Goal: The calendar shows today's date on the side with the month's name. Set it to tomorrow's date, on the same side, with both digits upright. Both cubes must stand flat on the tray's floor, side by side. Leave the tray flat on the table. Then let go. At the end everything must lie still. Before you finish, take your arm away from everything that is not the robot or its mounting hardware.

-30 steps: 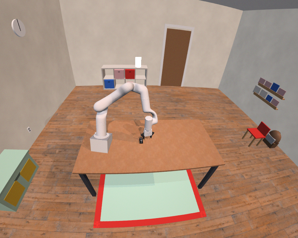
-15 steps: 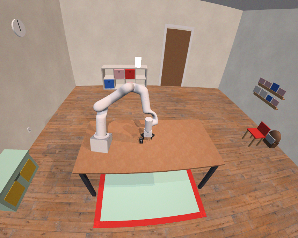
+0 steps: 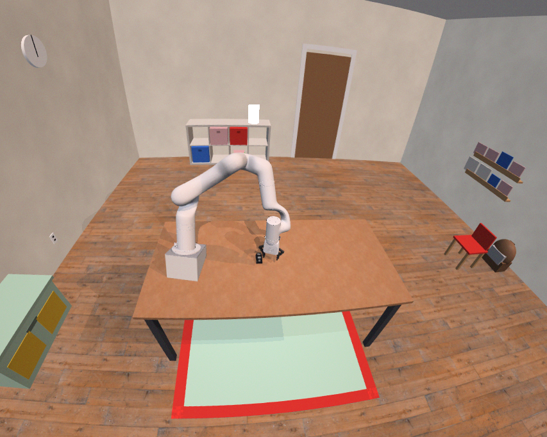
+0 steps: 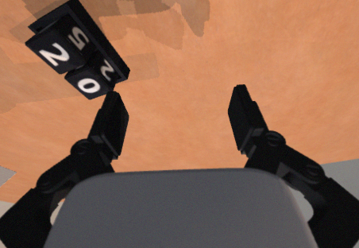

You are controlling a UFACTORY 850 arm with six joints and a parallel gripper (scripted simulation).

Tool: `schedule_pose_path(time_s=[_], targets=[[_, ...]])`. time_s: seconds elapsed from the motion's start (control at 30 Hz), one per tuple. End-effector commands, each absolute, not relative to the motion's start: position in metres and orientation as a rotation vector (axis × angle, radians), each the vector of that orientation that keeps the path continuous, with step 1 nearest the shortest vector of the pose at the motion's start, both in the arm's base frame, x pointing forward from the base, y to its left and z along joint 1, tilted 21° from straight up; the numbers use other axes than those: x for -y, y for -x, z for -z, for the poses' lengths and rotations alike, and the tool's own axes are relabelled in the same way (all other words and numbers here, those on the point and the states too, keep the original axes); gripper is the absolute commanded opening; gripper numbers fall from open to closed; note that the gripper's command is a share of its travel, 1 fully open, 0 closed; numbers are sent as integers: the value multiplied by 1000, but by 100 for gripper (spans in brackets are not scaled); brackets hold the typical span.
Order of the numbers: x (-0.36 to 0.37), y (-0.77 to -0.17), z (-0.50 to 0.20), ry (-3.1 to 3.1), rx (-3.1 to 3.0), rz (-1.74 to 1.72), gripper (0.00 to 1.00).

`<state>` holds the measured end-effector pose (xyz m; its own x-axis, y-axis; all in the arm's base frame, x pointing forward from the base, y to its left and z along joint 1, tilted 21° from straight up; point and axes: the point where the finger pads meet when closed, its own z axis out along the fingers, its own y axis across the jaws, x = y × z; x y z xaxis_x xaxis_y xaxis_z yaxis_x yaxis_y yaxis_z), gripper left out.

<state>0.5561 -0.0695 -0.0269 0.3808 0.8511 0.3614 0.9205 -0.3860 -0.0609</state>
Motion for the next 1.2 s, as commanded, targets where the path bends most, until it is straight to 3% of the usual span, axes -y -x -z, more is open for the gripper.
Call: schedule_pose_path(time_s=[0.0,1.17], targets=[[73,-557,27,2480,1395,366,100],[87,-555,32,2515,1319,354,100]])
